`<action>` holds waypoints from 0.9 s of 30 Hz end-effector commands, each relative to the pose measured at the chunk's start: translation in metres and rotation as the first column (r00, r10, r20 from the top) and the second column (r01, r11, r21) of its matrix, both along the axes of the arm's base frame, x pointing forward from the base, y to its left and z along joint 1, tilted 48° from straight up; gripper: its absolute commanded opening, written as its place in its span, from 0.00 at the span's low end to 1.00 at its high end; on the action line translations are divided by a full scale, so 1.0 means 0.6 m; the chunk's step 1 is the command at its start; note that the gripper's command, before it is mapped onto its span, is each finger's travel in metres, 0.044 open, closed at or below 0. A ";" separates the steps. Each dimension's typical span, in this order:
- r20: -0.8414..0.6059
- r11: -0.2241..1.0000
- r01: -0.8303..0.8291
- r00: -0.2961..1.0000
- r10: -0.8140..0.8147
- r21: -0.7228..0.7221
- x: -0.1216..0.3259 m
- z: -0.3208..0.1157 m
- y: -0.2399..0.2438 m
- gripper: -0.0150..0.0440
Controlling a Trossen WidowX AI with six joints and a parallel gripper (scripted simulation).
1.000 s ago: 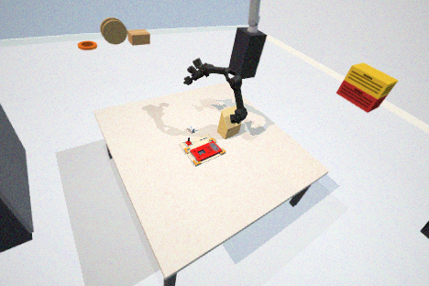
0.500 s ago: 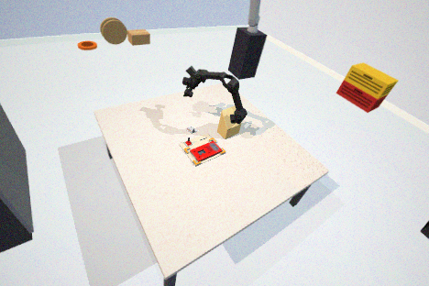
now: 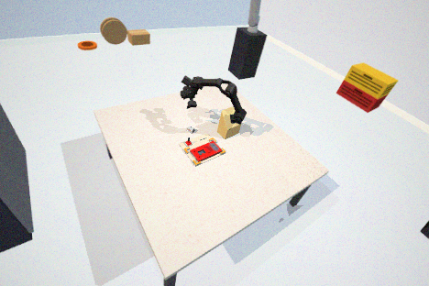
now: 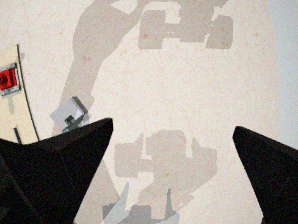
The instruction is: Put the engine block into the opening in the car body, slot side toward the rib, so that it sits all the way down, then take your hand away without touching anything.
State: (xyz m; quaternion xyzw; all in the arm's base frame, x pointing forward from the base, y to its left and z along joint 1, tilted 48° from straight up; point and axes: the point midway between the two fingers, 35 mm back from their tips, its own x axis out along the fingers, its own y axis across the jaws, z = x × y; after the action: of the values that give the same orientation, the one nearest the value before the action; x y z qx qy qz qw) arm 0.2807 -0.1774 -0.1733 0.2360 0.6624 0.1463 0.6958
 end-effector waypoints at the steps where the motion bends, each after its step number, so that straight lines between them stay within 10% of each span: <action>1: 0.041 0.991 -0.125 0.992 0.123 0.048 0.004 0.013 0.044 1.00; 27: 0.306 0.766 -0.615 0.778 0.549 0.189 -0.006 0.048 0.251 1.00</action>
State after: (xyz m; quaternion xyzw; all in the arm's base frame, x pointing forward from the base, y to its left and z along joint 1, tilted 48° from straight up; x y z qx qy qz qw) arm 0.2829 -0.0443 -0.1328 0.0908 0.5884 0.4668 0.6540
